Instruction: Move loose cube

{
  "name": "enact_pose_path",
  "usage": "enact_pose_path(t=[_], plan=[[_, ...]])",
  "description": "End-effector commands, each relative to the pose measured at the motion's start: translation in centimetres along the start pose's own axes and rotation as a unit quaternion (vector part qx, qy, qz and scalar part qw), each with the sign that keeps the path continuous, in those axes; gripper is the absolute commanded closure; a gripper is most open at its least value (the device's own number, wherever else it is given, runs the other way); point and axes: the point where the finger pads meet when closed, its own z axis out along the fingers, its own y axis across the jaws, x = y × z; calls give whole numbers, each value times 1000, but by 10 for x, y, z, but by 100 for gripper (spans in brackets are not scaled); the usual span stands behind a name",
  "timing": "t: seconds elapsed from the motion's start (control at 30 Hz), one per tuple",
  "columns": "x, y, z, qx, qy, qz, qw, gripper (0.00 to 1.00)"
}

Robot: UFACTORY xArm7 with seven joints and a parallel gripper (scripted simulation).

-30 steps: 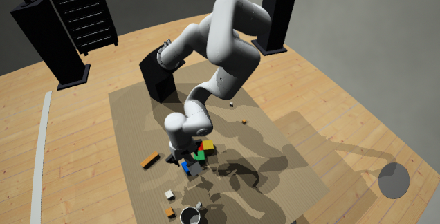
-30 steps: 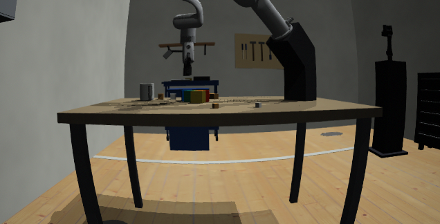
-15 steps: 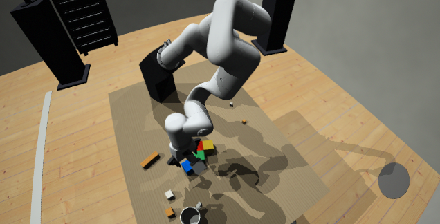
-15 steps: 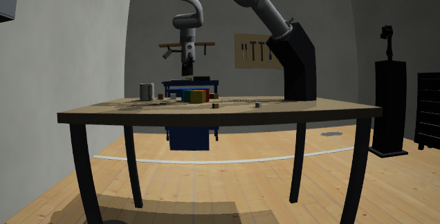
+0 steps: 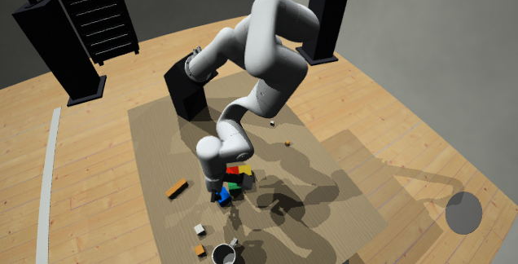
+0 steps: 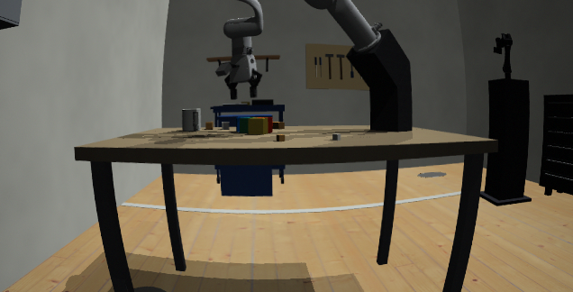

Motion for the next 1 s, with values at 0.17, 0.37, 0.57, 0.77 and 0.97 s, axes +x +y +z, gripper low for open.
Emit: enact_pose_path(t=[0.17,0.37,0.57,0.77,0.97], plan=[[0,2,-1,-14,4,-249,968,0],[0,2,-1,-26,9,-362,932,0],[0,2,-1,-26,9,-362,932,17],[0,2,-1,-26,9,-362,932,17],[0,2,-1,-26,9,-362,932,17]])
